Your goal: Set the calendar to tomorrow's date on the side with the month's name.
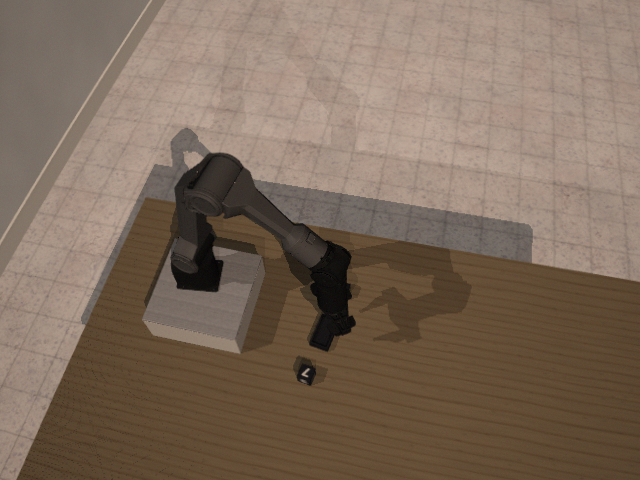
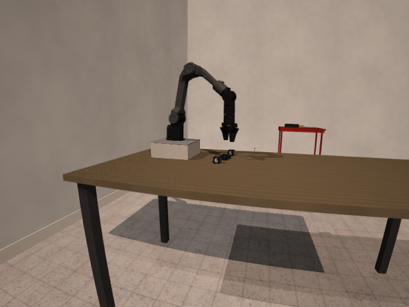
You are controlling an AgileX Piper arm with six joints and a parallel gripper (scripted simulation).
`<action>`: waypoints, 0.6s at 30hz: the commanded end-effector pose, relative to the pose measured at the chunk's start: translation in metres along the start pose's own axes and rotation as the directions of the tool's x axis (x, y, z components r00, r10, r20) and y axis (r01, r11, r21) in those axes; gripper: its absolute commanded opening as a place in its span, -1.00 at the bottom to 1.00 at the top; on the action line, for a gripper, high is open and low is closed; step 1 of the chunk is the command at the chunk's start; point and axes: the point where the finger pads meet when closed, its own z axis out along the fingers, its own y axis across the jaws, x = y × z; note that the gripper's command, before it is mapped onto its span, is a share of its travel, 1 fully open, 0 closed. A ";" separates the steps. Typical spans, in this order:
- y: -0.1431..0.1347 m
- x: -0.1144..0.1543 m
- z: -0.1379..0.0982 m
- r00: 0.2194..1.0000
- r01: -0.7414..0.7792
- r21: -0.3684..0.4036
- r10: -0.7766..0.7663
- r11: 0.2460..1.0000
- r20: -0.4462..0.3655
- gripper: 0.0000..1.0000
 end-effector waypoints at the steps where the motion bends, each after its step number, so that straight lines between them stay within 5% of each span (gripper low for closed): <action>1: 0.013 -0.011 0.002 0.993 -0.120 0.011 0.120 0.993 -0.013 1.00; 7: 0.047 -0.036 0.004 0.914 -0.405 0.015 0.405 0.914 -0.009 1.00; 18: 0.083 -0.056 0.006 0.760 -0.649 0.017 0.650 0.760 -0.004 1.00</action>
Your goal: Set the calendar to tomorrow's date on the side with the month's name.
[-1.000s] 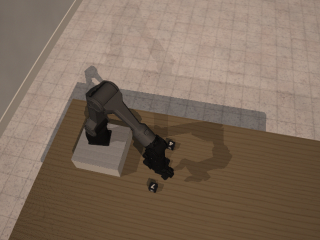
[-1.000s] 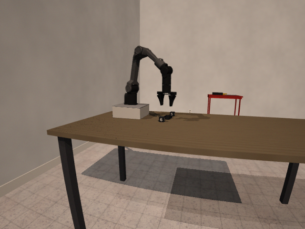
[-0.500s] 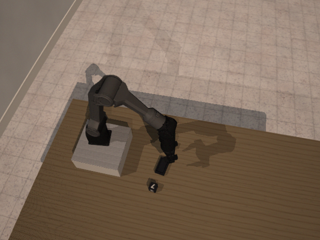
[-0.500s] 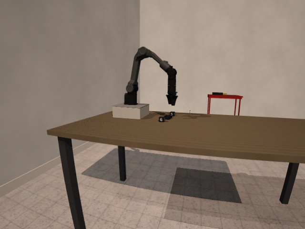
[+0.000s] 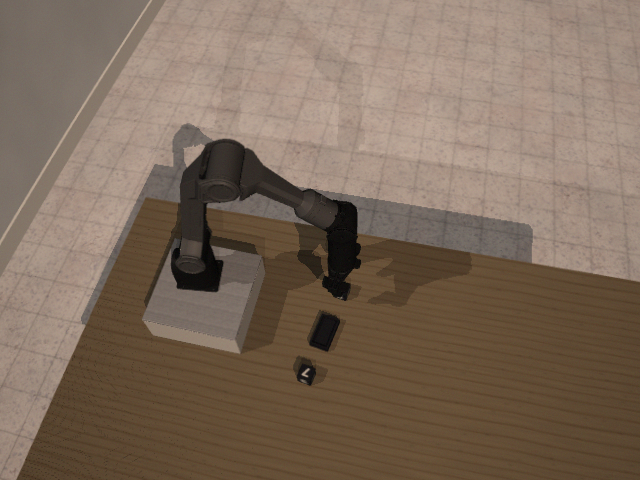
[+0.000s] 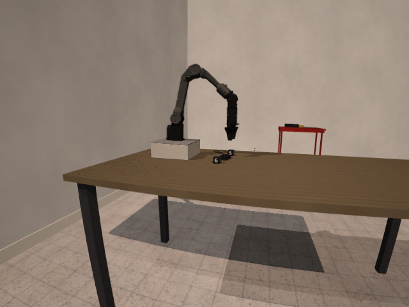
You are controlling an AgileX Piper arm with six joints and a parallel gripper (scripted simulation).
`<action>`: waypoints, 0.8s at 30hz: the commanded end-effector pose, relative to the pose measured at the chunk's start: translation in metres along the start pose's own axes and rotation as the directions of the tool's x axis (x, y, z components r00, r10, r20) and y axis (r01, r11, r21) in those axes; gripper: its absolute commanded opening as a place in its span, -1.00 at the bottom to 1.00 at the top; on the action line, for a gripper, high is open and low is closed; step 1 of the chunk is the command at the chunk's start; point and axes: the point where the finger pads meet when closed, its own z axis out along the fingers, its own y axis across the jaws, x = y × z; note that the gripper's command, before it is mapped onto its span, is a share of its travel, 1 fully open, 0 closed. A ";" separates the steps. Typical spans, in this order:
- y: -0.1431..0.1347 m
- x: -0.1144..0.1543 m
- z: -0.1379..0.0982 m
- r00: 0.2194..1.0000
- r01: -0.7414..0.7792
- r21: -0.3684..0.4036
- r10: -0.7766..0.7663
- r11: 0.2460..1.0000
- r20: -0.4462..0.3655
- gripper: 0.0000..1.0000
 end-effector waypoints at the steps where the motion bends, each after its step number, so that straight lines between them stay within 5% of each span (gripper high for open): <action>1: 0.005 0.002 0.001 0.999 -0.041 0.006 0.041 0.999 -0.001 1.00; 12: 0.013 0.004 0.001 0.995 -0.095 0.005 0.095 0.995 0.000 1.00; 13: 0.013 0.004 0.001 0.996 -0.094 0.005 0.094 0.996 0.000 0.27; 24: 0.013 0.004 0.001 0.996 -0.094 0.005 0.094 0.996 0.000 0.27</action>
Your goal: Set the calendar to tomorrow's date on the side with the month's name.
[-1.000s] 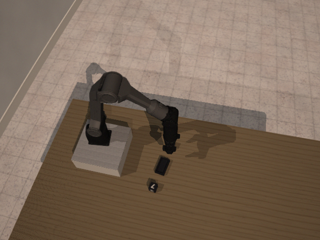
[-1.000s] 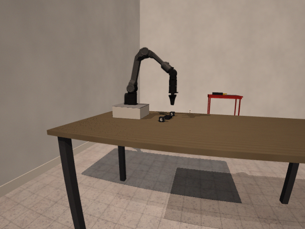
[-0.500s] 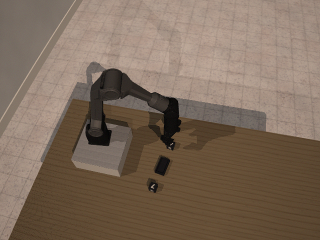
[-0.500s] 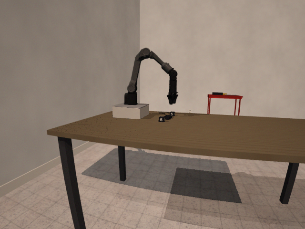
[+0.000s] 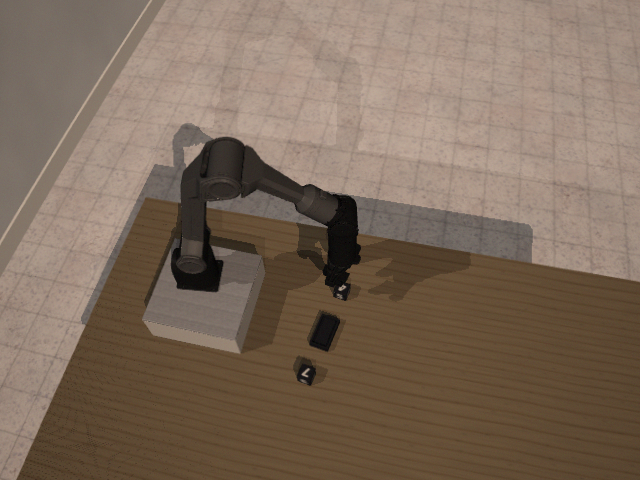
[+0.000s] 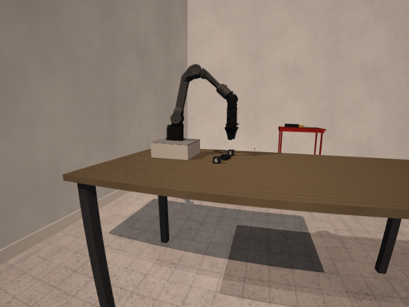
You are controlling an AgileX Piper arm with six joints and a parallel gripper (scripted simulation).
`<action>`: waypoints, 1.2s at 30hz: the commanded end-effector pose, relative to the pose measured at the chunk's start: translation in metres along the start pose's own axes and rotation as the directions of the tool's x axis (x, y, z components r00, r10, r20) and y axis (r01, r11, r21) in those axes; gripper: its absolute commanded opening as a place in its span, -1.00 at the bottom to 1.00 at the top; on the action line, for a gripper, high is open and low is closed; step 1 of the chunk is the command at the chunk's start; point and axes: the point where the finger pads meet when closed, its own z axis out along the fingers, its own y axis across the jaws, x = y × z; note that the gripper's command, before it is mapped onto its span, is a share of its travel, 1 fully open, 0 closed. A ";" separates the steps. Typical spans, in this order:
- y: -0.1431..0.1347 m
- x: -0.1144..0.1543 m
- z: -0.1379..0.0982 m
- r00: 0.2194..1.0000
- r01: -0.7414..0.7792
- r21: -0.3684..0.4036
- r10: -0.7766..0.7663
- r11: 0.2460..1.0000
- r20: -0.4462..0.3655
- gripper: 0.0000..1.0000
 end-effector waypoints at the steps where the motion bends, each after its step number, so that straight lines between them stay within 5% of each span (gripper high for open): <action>1: 0.000 0.000 0.001 1.000 0.002 0.002 -0.002 1.000 -0.002 0.27; 36: 0.000 0.000 0.004 1.000 0.001 0.002 -0.001 1.000 -0.002 0.27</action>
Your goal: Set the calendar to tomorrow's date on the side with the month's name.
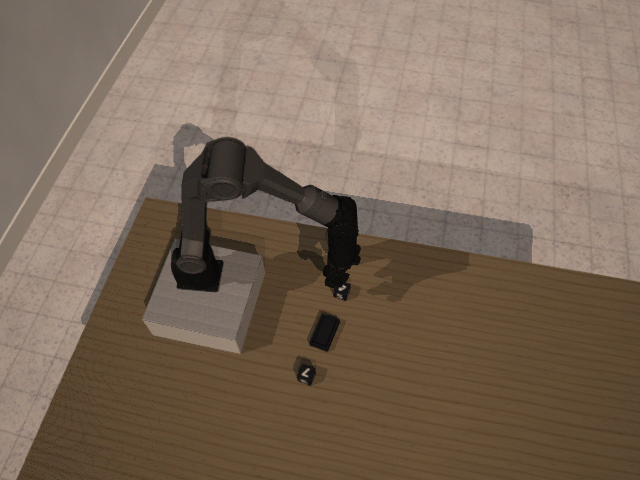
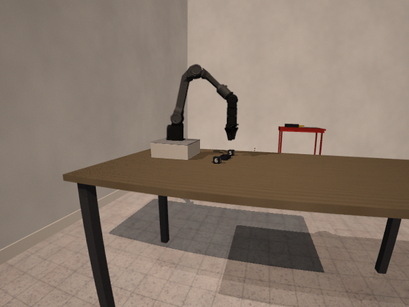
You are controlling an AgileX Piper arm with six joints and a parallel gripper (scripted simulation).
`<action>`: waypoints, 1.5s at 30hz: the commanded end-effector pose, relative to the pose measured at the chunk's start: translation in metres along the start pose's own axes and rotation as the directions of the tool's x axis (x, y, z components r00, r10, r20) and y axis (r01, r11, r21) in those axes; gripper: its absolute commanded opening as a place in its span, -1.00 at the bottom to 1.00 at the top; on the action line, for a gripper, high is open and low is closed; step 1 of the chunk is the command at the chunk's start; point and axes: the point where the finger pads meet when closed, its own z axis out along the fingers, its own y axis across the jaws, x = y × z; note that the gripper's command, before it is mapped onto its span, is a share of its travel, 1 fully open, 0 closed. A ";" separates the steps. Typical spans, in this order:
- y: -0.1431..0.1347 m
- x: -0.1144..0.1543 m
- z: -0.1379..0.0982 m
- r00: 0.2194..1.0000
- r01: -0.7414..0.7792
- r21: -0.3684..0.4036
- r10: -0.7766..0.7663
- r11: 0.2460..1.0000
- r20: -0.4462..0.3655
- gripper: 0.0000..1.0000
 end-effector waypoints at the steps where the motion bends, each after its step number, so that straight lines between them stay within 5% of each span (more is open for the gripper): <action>1: 0.000 0.000 0.002 1.000 0.000 0.002 0.000 1.000 -0.002 0.27; 45: 0.001 0.000 0.050 1.000 0.000 0.002 0.000 1.000 -0.001 0.27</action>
